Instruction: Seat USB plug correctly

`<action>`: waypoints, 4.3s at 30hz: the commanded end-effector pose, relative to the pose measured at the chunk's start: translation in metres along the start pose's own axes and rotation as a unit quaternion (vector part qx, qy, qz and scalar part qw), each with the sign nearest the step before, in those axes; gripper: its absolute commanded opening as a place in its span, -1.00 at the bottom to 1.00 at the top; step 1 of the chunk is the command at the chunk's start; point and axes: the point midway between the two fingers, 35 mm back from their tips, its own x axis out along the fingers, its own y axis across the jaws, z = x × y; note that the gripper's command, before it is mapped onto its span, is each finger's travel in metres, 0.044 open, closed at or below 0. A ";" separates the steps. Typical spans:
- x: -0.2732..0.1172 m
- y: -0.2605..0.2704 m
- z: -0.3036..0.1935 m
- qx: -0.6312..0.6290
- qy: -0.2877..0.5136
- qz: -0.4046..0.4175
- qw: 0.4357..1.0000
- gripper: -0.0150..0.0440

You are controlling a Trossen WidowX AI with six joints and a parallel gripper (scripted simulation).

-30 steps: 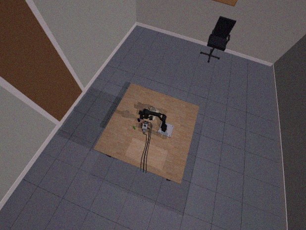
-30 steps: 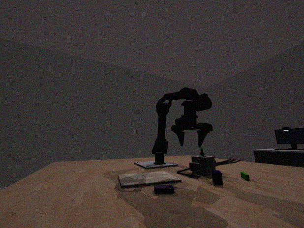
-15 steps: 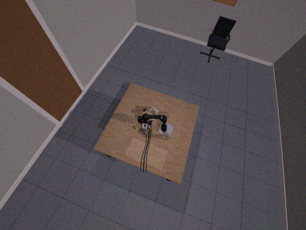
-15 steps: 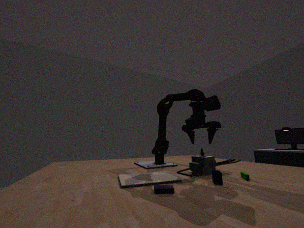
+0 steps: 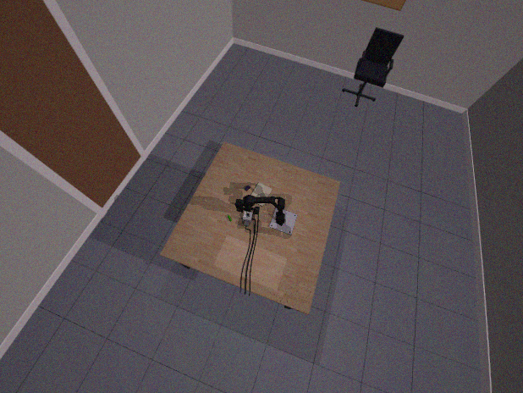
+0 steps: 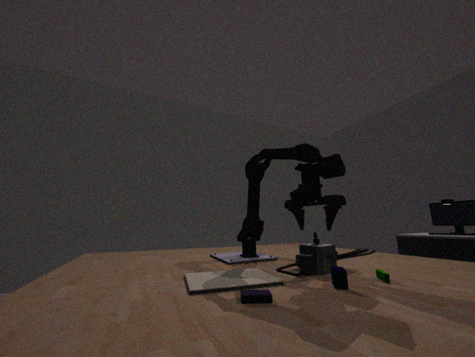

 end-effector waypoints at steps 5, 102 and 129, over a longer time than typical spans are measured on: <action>0.008 -0.001 -0.001 0.002 0.002 -0.001 1.000 1.00; -0.016 -0.001 0.000 -0.055 0.000 -0.002 0.998 -0.49; -0.016 -0.001 0.000 -0.400 0.001 -0.002 0.917 -0.49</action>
